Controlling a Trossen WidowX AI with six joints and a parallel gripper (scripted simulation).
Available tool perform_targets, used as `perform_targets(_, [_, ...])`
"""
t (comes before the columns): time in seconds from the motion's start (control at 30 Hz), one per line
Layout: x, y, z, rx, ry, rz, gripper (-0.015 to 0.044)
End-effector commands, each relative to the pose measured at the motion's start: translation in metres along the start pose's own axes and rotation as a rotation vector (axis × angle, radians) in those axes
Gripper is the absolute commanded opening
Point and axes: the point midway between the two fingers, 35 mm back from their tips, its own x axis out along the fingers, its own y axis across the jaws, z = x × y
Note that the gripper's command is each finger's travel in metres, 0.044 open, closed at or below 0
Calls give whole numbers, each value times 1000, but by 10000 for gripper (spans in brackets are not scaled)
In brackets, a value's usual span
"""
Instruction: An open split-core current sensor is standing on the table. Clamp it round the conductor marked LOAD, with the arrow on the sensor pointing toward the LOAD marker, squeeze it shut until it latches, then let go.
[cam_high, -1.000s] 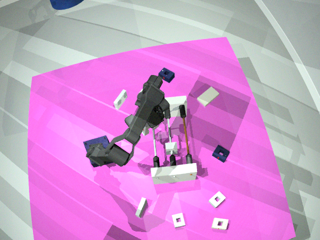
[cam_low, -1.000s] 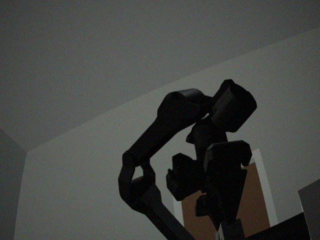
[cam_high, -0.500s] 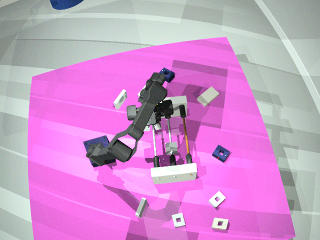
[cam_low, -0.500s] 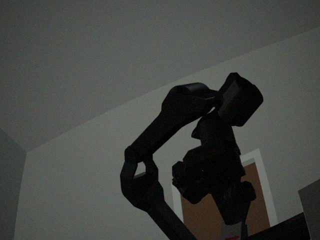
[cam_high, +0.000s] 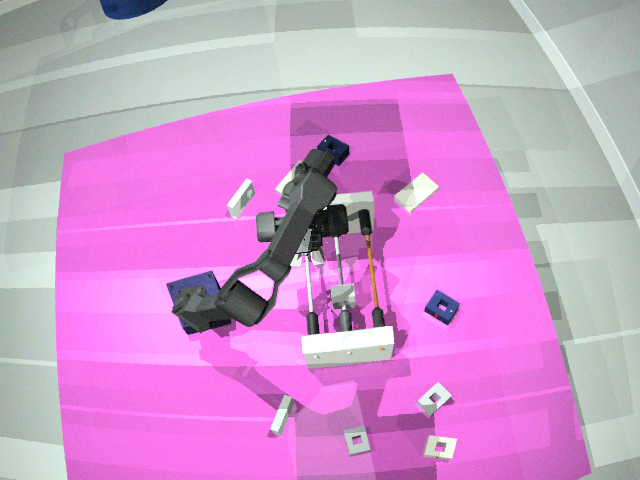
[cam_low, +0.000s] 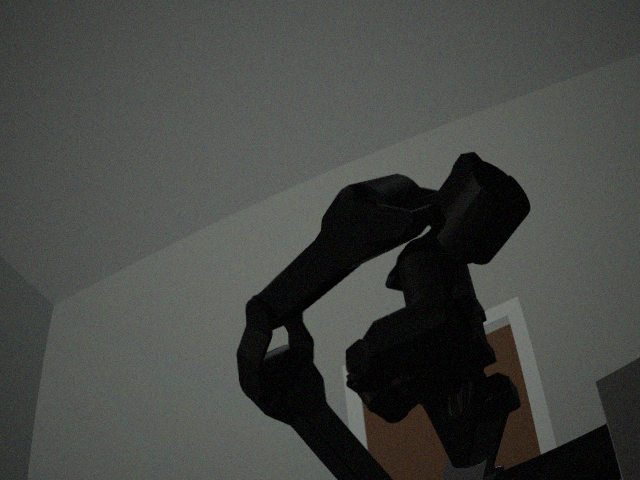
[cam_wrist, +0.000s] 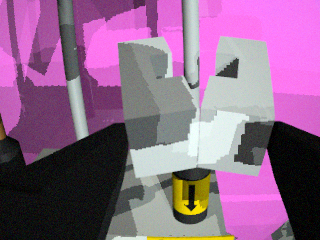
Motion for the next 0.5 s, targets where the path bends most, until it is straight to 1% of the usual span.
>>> perform_targets(0.0, [5, 1, 0, -3, 1, 6, 0])
perform_targets(0.47, [28, 0, 0, -2, 0, 6, 0])
